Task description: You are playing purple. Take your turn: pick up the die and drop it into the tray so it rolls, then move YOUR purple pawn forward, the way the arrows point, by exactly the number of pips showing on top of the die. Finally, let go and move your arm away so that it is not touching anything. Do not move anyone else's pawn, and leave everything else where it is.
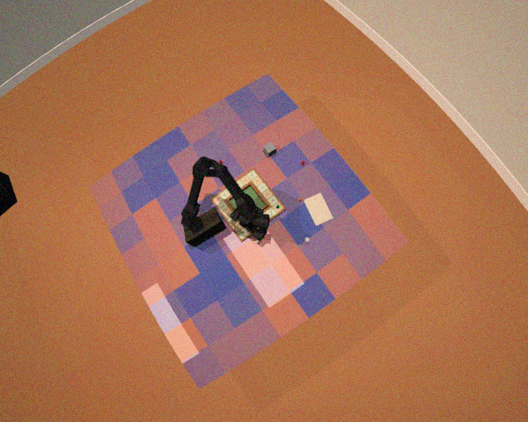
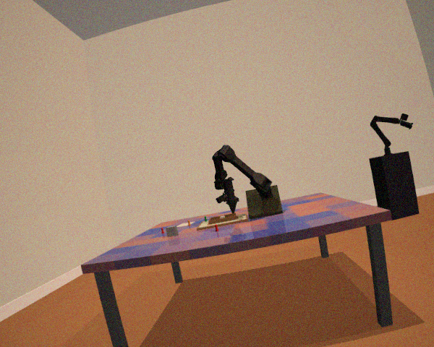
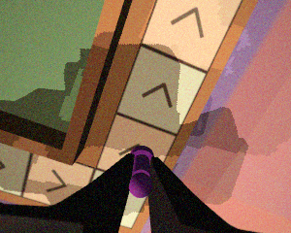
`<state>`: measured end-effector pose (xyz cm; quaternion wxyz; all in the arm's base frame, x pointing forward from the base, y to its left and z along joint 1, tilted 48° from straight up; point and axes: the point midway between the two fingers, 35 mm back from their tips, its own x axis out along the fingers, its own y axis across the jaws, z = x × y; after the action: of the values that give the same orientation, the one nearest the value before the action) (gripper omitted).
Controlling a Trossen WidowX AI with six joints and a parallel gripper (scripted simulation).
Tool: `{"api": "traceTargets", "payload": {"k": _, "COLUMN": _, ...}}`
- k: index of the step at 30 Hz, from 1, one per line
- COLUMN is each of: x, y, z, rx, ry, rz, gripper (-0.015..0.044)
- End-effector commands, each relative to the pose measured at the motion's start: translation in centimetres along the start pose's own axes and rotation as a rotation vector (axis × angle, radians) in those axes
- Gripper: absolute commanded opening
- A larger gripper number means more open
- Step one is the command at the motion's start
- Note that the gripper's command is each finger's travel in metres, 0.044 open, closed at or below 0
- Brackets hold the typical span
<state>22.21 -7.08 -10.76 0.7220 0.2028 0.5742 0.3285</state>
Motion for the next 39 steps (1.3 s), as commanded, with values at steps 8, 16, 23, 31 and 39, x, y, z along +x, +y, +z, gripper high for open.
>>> {"api": "traceTargets", "payload": {"k": 8, "x": 0.5, "y": 0.1, "z": 0.0, "rx": 0.000, "ry": 0.001, "rz": 0.002, "gripper": 0.0105}}
{"api": "traceTargets", "payload": {"k": 16, "x": -1.9, "y": -0.1, "z": 0.0, "rx": 0.007, "ry": 0.004, "rz": 0.007, "gripper": 0.0315}}
{"api": "traceTargets", "payload": {"k": 23, "x": -4.5, "y": -0.1, "z": 0.0, "rx": 0.014, "ry": 0.006, "rz": 0.016, "gripper": 0.0440}}
{"api": "traceTargets", "payload": {"k": 31, "x": -9.6, "y": 5.6, "z": -0.2, "rx": 0.148, "ry": 0.010, "rz": 0.017, "gripper": 0.0440}}
{"api": "traceTargets", "payload": {"k": 39, "x": -11.9, "y": 9.2, "z": -0.4, "rx": 0.221, "ry": 0.001, "rz": 0.014, "gripper": 0.0440}}
